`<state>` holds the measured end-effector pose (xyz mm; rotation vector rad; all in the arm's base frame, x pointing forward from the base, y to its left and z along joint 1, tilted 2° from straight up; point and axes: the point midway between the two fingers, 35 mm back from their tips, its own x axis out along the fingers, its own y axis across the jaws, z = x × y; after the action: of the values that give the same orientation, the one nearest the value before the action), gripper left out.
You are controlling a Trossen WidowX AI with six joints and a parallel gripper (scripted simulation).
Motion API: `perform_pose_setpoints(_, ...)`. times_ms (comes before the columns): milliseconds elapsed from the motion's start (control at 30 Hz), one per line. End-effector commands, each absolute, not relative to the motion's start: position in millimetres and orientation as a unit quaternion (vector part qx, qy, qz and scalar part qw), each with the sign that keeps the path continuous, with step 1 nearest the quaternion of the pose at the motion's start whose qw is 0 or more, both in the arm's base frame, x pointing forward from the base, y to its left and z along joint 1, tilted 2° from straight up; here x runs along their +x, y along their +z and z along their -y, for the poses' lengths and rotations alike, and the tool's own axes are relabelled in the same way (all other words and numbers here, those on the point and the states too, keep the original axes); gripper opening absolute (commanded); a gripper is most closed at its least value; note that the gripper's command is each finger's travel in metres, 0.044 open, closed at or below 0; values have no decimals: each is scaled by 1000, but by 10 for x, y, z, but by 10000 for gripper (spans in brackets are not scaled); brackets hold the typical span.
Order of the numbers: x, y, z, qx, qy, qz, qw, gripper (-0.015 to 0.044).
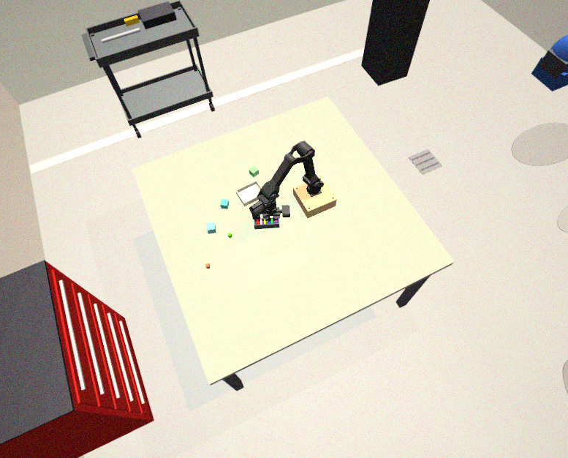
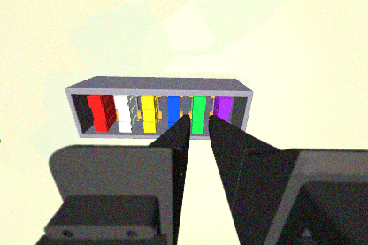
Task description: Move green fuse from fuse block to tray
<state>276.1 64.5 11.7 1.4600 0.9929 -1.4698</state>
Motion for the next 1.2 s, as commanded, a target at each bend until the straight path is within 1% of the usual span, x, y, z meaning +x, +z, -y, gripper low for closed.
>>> perform_pose_setpoints(0,2758,75,-638,577,-585,-395,411,69)
perform_pose_setpoints(633,2757,14,-636,577,-585,-395,411,69)
perform_pose_setpoints(967,2759,27,-642,579,-584,-394,410,3)
perform_pose_setpoints(1167,2759,34,-642,579,-584,-394,410,0)
